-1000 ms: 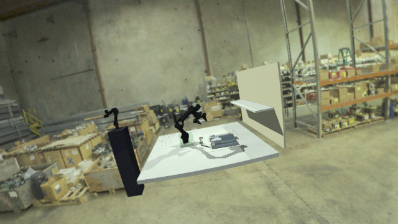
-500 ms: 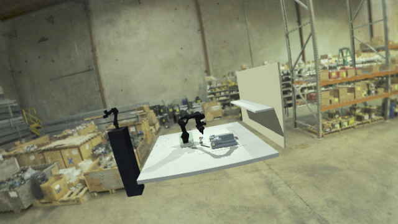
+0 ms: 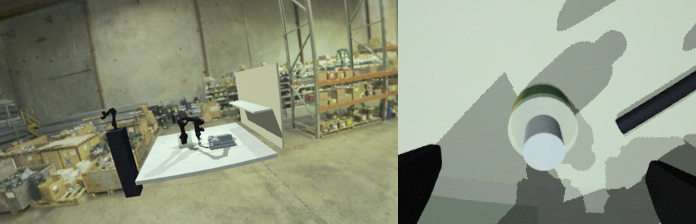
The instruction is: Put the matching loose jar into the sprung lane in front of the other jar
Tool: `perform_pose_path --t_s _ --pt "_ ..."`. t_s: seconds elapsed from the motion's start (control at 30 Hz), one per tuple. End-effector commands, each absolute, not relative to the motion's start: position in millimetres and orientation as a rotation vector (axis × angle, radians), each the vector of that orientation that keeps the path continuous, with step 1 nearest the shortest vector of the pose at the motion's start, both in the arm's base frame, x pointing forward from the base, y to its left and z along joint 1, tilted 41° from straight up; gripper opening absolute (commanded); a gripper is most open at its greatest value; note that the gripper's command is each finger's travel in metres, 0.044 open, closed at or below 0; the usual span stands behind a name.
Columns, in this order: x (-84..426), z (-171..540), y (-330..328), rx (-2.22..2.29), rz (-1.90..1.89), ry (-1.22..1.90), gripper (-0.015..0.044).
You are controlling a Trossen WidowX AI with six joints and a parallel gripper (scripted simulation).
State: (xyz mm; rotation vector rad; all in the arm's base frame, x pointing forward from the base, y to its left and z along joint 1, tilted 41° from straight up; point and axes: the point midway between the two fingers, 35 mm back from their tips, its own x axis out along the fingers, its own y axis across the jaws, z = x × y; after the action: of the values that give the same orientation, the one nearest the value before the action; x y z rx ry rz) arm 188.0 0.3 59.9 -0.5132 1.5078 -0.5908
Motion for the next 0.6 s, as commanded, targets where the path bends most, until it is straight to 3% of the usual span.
perform_pose_path --t_s 0.0,0.57 --pt "187.4 55.4 -2.4 -0.52 -0.587 1.502 0.044" --pt "187.0 33.1 -20.9 -0.52 -0.587 1.501 0.044"
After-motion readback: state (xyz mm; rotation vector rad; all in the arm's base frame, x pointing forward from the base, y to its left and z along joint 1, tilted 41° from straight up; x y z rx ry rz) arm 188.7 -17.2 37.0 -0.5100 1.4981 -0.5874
